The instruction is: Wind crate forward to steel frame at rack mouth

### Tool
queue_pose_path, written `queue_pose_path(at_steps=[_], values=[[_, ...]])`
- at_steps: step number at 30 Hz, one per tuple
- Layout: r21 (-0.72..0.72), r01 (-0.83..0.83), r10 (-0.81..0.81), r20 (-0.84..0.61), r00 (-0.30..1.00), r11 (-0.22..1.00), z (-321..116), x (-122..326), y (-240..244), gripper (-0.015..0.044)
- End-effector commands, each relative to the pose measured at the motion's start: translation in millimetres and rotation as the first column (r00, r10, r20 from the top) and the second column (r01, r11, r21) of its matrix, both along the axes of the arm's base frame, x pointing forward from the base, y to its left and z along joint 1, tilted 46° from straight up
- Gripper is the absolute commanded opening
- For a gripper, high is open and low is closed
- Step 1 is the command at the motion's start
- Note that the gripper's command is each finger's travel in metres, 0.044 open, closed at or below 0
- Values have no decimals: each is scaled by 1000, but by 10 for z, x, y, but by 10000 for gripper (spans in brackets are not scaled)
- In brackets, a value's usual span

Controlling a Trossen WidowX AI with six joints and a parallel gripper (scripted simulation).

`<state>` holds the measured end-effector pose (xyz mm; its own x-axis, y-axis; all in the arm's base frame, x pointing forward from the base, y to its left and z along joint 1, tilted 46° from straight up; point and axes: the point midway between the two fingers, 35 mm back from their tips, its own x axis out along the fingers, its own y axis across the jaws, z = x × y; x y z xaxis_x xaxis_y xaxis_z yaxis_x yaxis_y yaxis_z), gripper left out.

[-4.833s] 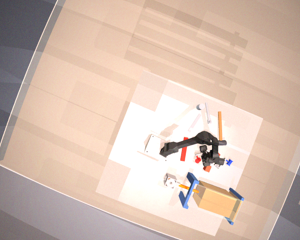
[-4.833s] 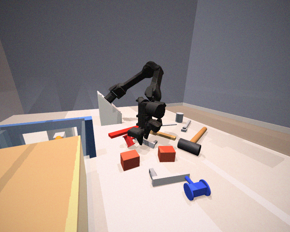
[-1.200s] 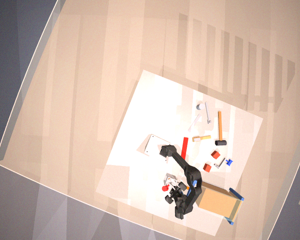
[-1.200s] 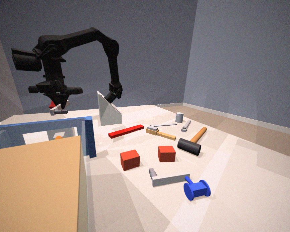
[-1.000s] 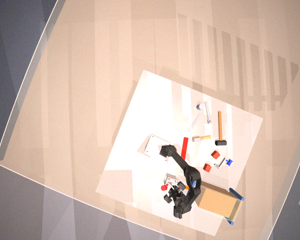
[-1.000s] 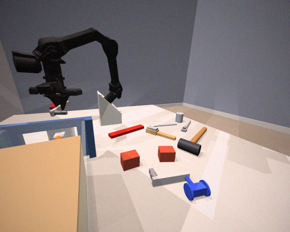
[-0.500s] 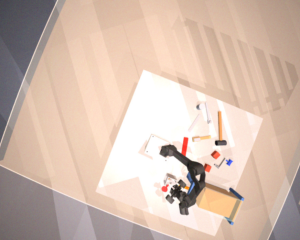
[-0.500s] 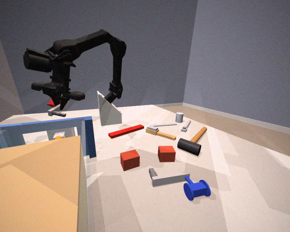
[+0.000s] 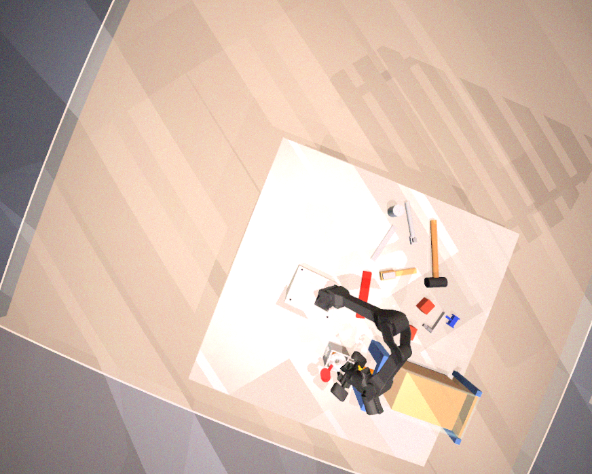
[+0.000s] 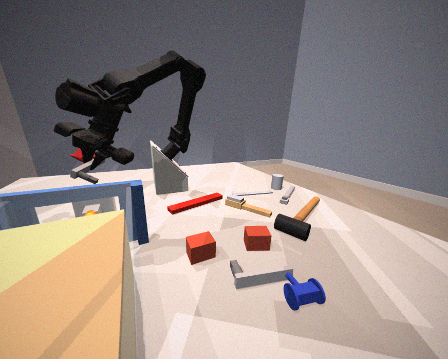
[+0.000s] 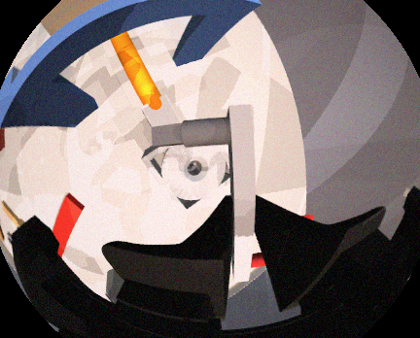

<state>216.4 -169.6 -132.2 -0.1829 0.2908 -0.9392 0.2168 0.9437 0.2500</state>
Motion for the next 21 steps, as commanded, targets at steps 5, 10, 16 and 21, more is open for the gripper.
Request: queue_pose_path(at_steps=[5,10,16,21], values=[[-138,-28,25,-20,999,990,19,12,-29,0],[-215,-49,42,-37,998,975,18,13,-26,0],[-305,-76,61,-58,996,949,17,13,-23,0],[-382,-100,76,-79,994,919,16,13,-19,0]])
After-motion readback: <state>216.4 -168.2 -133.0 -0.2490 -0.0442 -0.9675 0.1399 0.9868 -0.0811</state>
